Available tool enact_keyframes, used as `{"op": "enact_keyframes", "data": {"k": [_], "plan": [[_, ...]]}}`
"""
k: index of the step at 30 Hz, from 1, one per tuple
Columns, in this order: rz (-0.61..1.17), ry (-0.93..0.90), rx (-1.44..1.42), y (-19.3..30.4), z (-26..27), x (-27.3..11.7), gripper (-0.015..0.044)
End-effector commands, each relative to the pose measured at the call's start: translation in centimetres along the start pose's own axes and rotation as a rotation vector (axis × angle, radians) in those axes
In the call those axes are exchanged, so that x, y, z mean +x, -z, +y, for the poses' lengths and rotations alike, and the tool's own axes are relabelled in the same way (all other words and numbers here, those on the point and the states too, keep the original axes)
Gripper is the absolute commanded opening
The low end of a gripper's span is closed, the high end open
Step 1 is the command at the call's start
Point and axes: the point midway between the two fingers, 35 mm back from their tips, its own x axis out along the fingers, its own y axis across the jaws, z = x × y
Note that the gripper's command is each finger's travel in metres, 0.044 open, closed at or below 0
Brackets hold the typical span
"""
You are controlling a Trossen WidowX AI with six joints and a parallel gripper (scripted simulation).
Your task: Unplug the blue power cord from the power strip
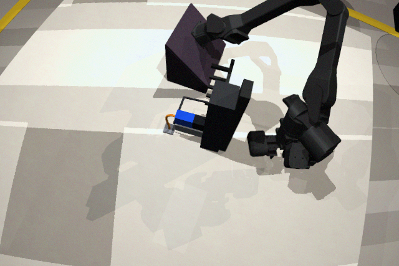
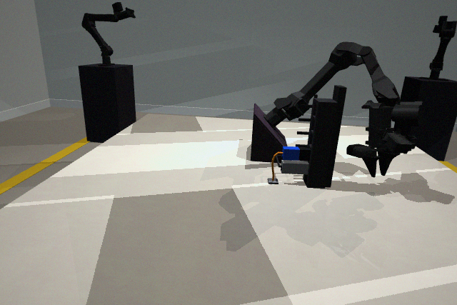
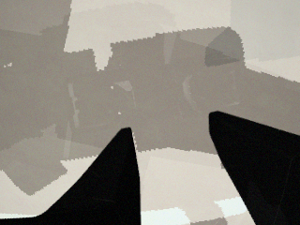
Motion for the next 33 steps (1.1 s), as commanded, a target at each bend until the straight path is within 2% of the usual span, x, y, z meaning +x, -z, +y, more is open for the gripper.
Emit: {"op": "enact_keyframes", "data": {"k": [1,10,19,24,33], "plan": [[-0.076,0.067,-0.052,-3.1,-2.7,-0.6,0.016],[-0.304,0.219,0.038,-8.1,-8.6,-6.8,0.016],[-0.565,0.421,0.211,-10.8,-15.9,-16.5,0.016],[-0.573,0.472,0.231,-10.6,-18.5,-18.2,0.016],[-0.388,0.421,0.825,-3.7,-26.4,-15.7,0.016]]}}
